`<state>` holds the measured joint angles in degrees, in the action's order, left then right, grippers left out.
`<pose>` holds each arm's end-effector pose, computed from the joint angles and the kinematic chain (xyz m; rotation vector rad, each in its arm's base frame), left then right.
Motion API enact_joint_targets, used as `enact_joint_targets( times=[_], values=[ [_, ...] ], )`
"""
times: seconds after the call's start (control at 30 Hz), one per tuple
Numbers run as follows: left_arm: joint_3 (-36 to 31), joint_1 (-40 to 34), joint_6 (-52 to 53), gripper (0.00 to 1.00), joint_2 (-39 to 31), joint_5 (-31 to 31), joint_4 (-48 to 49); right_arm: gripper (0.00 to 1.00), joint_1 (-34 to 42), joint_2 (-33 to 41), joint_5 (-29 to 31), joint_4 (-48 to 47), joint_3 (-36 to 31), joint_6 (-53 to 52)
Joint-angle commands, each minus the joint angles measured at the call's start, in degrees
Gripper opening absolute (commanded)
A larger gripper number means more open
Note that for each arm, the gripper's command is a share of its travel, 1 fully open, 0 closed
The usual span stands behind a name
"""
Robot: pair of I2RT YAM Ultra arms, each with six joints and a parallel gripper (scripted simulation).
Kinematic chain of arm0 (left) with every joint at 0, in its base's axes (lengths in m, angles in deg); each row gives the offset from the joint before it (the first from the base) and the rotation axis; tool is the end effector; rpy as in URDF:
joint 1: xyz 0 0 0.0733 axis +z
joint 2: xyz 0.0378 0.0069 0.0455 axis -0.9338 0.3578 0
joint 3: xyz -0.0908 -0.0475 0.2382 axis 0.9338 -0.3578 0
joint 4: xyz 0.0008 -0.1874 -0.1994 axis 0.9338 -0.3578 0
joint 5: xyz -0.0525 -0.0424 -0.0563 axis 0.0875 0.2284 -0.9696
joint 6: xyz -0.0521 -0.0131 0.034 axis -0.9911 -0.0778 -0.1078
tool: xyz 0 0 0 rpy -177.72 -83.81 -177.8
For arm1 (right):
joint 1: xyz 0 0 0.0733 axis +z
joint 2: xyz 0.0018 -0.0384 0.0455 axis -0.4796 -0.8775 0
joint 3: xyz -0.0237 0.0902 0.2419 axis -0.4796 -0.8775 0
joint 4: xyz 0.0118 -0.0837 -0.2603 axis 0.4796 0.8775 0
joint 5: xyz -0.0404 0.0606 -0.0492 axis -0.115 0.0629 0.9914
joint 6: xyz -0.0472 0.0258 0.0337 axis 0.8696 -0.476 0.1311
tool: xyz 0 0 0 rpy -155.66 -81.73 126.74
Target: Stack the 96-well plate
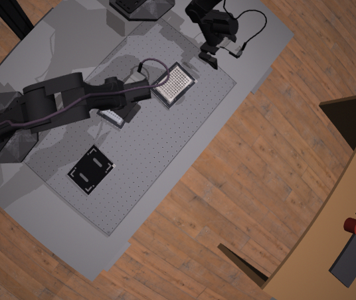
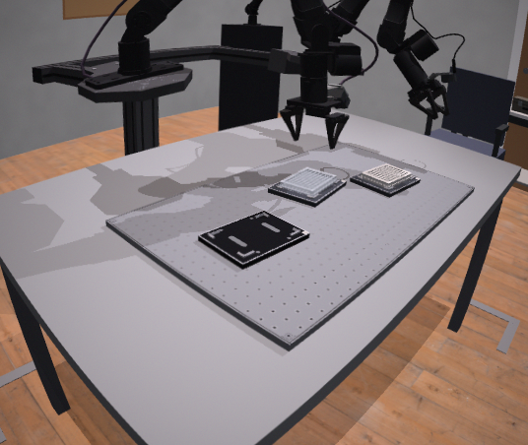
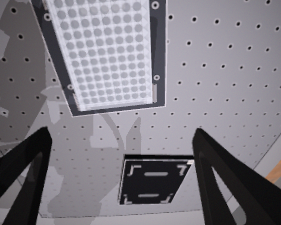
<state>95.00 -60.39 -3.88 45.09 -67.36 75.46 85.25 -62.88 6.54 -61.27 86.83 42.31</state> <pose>0.2623 0.0379 0.0017 0.0417 2.2770 0.0933 0.2040 0.3009 -0.0502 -2.2709 2.0696 -0.1612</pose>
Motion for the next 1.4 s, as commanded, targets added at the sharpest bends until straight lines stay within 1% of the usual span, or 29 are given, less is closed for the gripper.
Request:
enact_joint_targets(
  times=[0.0,0.1,0.17,0.23,0.43,0.67,0.73,0.8,1.03,1.23,1.3,1.37],
  values=[
    [-0.29,-0.32,0.08,1.00,0.56,0.11,0.29,1.00,-3.81,6.41,1.33,-8.98,-7.22,-4.51],
    [-0.26,-2.36,0.04,1.00,0.79,0.83,-1.26,1.00,-7.43,10.72,1.69,-15.09,-14.81,-6.51],
    [-0.26,-2.36,0.04,1.00,0.79,0.83,-1.26,1.00,-7.43,10.72,1.69,-15.09,-14.81,-6.51],
    [0.08,-4.91,-0.31,1.00,1.14,1.29,-2.20,1.00,-10.22,13.83,1.16,-20.97,-19.99,-7.67],
    [0.83,-16.89,-0.26,1.00,3.09,2.60,-4.80,1.00,-19.03,20.15,0.58,-33.13,-32.00,-10.78],
    [2.37,-31.56,-0.98,1.00,6.14,4.36,-7.70,1.00,-30.54,24.75,-1.62,-46.42,-41.84,-13.38],
    [2.37,-31.56,-0.98,1.00,6.14,4.36,-7.70,1.00,-30.54,24.75,-1.62,-46.42,-41.84,-13.38],
    [3.13,-36.03,-1.31,1.00,7.24,5.04,-8.95,1.00,-34.61,25.44,-3.06,-51.69,-44.26,-14.49],
    [4.19,-49.47,-1.48,1.00,9.75,6.42,-11.58,1.00,-48.23,24.83,-6.99,-62.55,-48.85,-19.27],
    [5.27,-59.97,-1.81,1.00,11.89,7.48,-13.59,1.00,-59.72,23.49,-10.17,-69.36,-48.81,-25.53],
    [5.27,-59.97,-1.81,1.00,11.89,7.48,-13.59,1.00,-59.72,23.49,-10.17,-69.36,-48.81,-25.53],
    [5.94,-62.43,-2.20,1.00,12.58,7.78,-14.24,1.00,-62.07,22.27,-10.75,-71.60,-48.46,-27.50]
  ],
)
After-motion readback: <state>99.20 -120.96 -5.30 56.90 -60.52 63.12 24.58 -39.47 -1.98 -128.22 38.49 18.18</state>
